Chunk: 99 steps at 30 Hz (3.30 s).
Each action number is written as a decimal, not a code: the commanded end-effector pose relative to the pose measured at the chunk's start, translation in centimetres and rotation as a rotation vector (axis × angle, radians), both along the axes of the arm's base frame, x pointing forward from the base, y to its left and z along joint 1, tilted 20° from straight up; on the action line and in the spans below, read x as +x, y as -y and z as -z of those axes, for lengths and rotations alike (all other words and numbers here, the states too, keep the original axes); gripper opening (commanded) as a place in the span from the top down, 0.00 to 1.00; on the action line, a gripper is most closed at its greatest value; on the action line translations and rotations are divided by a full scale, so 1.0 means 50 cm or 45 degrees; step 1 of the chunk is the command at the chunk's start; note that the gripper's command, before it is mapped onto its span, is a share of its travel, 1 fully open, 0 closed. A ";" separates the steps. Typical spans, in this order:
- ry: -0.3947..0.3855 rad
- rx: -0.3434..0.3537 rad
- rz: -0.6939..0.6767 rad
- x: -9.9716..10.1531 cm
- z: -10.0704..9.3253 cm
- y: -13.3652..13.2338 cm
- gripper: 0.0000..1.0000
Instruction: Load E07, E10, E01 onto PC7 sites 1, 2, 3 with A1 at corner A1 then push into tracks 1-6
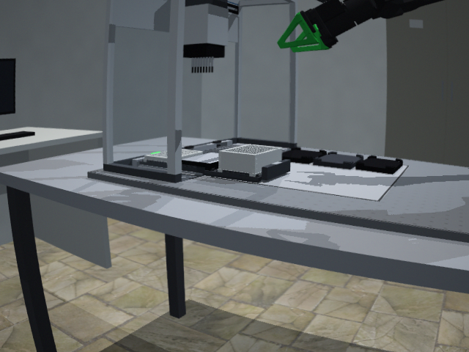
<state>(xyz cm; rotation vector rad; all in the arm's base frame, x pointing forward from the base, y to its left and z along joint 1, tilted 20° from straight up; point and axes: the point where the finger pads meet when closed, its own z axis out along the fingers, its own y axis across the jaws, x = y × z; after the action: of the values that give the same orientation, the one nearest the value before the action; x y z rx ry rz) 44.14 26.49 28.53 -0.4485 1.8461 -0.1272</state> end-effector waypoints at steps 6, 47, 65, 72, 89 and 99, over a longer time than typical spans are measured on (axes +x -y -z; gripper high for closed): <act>-0.029 0.055 0.027 -0.019 -0.043 -0.015 0.00; -1.196 -0.232 0.445 -0.016 0.109 0.058 0.00; -1.171 -0.132 0.535 -0.097 0.091 0.246 0.00; -1.170 -0.137 0.538 -0.135 0.083 0.330 0.00; -1.165 -0.137 0.535 -0.125 0.071 0.316 0.00; -1.165 -0.137 0.535 -0.125 0.071 0.316 0.00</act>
<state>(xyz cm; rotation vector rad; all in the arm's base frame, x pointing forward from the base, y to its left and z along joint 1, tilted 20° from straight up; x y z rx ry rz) 37.11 10.33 23.30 -0.1751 2.8706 -0.3724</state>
